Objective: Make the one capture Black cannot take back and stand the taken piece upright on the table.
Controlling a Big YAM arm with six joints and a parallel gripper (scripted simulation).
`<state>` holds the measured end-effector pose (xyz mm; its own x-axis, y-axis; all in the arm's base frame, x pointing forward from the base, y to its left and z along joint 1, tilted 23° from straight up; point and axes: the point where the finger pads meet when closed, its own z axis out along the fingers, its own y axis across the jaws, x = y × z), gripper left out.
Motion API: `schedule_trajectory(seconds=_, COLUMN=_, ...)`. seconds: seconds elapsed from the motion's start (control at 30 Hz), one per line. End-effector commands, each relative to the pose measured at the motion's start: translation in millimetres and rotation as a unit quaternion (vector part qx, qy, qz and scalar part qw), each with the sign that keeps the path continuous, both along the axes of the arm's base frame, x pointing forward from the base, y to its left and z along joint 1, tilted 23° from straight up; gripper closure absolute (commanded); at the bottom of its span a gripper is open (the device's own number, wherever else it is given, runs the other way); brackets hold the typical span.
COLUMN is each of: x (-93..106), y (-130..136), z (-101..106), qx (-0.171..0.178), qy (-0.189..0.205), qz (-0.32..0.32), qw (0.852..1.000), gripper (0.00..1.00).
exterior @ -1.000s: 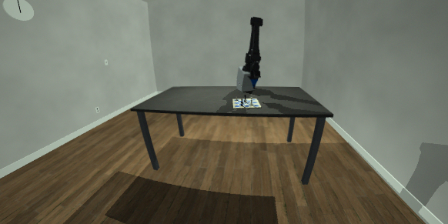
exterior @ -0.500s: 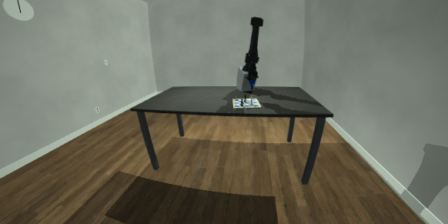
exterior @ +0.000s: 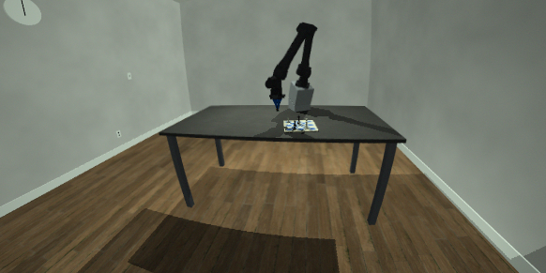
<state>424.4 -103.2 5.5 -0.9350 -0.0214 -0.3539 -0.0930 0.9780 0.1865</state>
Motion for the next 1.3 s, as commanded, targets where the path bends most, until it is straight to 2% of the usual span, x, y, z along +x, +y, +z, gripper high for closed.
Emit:
schedule_trajectory(seconds=0.0, x=0.8, y=16.1, z=7.2, qx=-0.004, qy=-0.007, qz=0.045, qw=0.999, gripper=1.00)
schedule_trajectory(seconds=0.1, x=0.4, y=16.2, z=10.8, qx=-0.005, qy=-0.011, qz=0.045, qw=0.999, gripper=1.00)
schedule_trajectory(seconds=0.13, x=17.2, y=10.1, z=23.5, qx=-0.013, qy=-0.027, qz=0.045, qw=0.999, gripper=1.00)
schedule_trajectory(seconds=0.23, x=16.6, y=-3.2, z=24.2, qx=-0.016, qy=-0.032, qz=0.030, qw=0.999, gripper=1.00)
schedule_trajectory(seconds=0.43, x=16.9, y=3.0, z=22.2, qx=-0.015, qy=-0.032, qz=0.034, qw=0.999, gripper=1.00)
schedule_trajectory(seconds=0.53, x=16.3, y=9.9, z=4.7, qx=-0.008, qy=-0.017, qz=0.036, qw=0.999, gripper=1.00)
schedule_trajectory(seconds=0.73, x=16.1, y=12.6, z=-8.1, qx=-0.006, qy=-0.012, qz=0.032, qw=0.999, gripper=1.00)
schedule_trajectory(seconds=1.17, x=38.6, y=27.8, z=-62.0, qx=-0.006, qy=-0.014, qz=0.034, qw=0.999, gripper=1.00)
schedule_trajectory(seconds=1.23, x=38.6, y=27.8, z=-62.0, qx=-0.006, qy=-0.014, qz=0.034, qw=0.999, gripper=1.00)
schedule_trajectory(seconds=1.27, x=37.6, y=17.1, z=-65.9, qx=-0.006, qy=-0.014, qz=0.021, qw=1.000, gripper=1.00)
